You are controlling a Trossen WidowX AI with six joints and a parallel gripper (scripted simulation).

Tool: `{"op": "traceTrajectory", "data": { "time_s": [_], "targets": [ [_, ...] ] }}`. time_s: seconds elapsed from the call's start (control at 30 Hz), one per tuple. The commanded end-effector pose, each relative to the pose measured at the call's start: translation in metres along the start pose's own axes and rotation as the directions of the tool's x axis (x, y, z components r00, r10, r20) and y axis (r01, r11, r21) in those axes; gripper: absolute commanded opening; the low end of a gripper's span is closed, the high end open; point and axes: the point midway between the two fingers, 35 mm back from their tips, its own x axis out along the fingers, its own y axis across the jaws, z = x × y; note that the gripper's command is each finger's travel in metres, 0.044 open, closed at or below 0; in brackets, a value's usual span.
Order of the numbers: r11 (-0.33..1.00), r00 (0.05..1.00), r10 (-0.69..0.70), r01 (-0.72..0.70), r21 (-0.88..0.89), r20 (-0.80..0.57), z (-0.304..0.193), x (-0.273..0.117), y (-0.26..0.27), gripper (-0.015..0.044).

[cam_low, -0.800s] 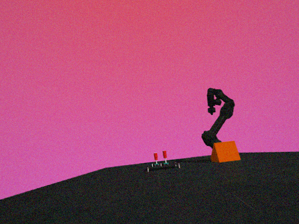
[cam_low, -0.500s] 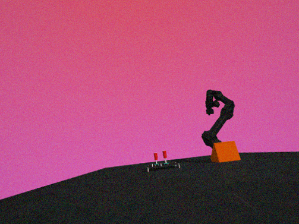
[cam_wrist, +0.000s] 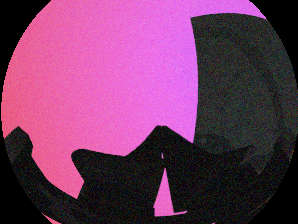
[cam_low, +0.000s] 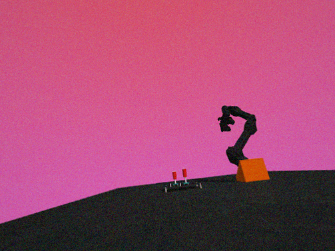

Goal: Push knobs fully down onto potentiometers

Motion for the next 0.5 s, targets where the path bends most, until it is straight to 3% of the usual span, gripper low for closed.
{"op": "traceTrajectory", "data": {
  "time_s": [0.0,0.27,0.47],
  "targets": [
    [0.997,0.998,-0.027,0.023,-0.070,-0.060,-0.027,0.013,-0.005,0.0000],
    [0.984,0.983,-0.085,0.057,-0.171,-0.162,-0.072,0.032,-0.017,0.0000],
    [0.956,0.950,-0.167,0.091,-0.278,-0.264,-0.134,0.047,-0.039,0.0000]
  ]
}}
